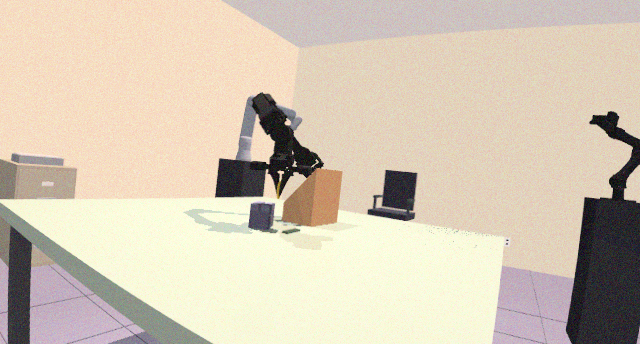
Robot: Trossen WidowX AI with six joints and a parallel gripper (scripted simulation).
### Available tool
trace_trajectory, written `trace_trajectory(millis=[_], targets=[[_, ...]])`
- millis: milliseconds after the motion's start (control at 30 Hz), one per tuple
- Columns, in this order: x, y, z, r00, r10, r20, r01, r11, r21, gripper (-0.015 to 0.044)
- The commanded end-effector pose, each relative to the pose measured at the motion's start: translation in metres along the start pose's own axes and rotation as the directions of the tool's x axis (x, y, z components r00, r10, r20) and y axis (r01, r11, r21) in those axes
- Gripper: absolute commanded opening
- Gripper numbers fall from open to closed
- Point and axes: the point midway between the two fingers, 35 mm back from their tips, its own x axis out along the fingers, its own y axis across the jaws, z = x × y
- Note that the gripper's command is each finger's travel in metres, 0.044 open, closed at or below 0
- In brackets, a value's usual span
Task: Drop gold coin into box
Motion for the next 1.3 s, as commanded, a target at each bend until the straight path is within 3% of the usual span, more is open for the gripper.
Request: trace_trajectory(millis=[0,533,1267], targets=[[0.000,-0.012,-0.003,1.000,-0.005,0.000,0.005,1.000,-0.006,0.0000],[0.000,-0.049,-0.018,1.000,-0.015,-0.008,0.015,1.000,-0.010,0.0000],[0.000,-0.049,-0.018,1.000,-0.010,-0.007,0.010,1.000,-0.015,0.0000]])
